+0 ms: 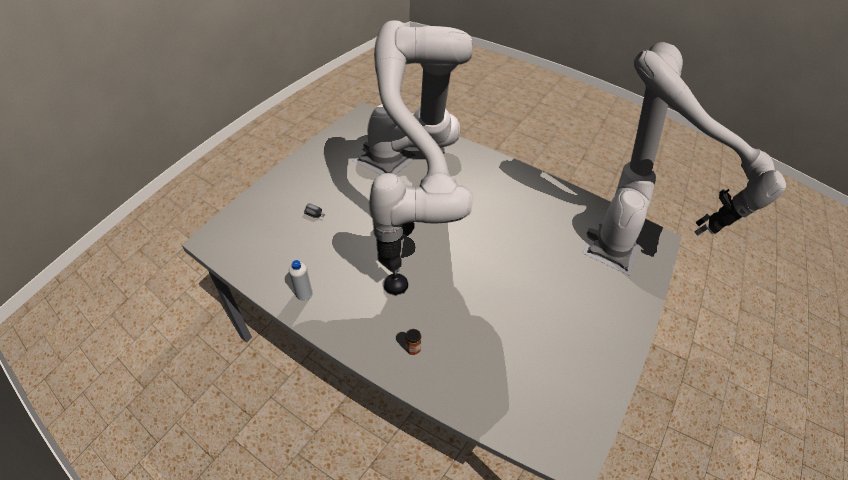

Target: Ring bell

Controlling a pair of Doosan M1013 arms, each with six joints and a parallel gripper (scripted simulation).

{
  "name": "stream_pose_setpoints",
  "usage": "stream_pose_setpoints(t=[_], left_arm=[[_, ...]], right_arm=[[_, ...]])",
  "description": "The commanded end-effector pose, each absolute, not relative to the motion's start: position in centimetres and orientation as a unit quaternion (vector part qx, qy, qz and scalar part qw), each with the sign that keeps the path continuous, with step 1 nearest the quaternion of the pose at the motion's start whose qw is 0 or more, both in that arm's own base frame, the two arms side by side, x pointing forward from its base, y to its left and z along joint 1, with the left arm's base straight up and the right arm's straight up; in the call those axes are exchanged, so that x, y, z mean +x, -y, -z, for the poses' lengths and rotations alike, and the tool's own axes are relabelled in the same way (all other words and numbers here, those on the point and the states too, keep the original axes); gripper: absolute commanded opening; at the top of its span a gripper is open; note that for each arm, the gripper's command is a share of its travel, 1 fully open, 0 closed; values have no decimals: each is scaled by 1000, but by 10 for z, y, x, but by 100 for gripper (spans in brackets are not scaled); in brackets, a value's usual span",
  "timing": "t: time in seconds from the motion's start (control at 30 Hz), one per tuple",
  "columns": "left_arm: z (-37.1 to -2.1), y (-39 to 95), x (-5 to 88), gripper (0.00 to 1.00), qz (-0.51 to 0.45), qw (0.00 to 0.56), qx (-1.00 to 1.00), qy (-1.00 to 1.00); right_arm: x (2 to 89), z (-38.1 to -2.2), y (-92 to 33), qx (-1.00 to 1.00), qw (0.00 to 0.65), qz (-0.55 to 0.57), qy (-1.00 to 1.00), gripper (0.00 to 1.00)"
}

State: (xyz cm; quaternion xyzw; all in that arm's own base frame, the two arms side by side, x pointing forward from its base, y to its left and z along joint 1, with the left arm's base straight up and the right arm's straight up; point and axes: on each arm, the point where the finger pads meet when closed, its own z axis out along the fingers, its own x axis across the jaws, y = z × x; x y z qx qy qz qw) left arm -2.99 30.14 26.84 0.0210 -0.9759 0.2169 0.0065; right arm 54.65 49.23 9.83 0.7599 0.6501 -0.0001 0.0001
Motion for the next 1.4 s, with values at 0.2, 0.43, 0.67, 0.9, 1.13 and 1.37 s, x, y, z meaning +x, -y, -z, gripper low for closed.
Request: stream_pose_setpoints(t=[0.2,0.43,0.67,0.9,1.13,1.37], left_arm=[[-269,-302,-30,100,-216,7,21,976],[-269,-302,-30,100,-216,7,21,976],[-269,-302,-30,100,-216,7,21,976],[-269,-302,-30,100,-216,7,21,976],[-269,-302,-30,100,-216,7,21,976],[-269,-302,-30,100,-216,7,21,976]], right_arm=[[547,-94,-493,760,0,-1,-650,17],[547,-93,-493,760,0,-1,-650,17],[547,-93,-493,760,0,-1,-650,17],[547,-93,-493,760,0,-1,-650,17],[547,-90,-493,760,0,-1,-650,17],[547,-85,-493,760,0,-1,-650,17]])
